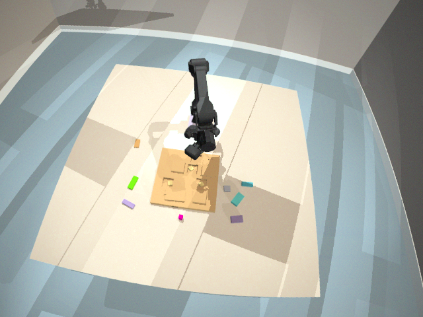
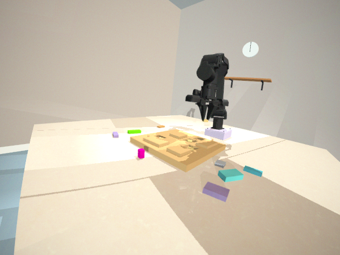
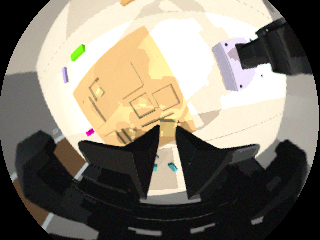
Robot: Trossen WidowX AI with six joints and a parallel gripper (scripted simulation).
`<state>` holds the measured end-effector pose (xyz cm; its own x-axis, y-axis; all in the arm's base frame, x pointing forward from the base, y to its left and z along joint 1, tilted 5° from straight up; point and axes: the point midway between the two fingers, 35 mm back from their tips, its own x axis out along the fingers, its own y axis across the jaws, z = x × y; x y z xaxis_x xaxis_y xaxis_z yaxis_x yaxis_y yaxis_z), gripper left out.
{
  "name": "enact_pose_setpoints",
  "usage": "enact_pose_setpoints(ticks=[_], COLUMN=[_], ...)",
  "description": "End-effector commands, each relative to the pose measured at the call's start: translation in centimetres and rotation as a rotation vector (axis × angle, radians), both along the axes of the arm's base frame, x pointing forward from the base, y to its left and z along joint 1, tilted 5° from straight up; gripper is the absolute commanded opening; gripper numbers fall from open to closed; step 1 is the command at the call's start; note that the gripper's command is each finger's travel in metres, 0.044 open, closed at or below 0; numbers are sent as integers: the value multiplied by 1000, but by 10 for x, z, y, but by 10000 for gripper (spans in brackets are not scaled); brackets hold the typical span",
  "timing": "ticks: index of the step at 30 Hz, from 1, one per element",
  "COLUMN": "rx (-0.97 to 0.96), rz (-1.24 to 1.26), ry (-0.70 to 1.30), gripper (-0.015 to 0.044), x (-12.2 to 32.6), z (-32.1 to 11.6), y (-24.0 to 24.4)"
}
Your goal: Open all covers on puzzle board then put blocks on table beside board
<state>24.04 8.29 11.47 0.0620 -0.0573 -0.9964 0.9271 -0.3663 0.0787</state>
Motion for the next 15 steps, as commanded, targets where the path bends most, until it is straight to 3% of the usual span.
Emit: enact_pose_setpoints(ticks=[1, 15], rx=[-2, 2], rz=[-3, -3], ry=[4, 4], gripper=[80, 80], x=[6, 18], z=[0, 1], y=[13, 60])
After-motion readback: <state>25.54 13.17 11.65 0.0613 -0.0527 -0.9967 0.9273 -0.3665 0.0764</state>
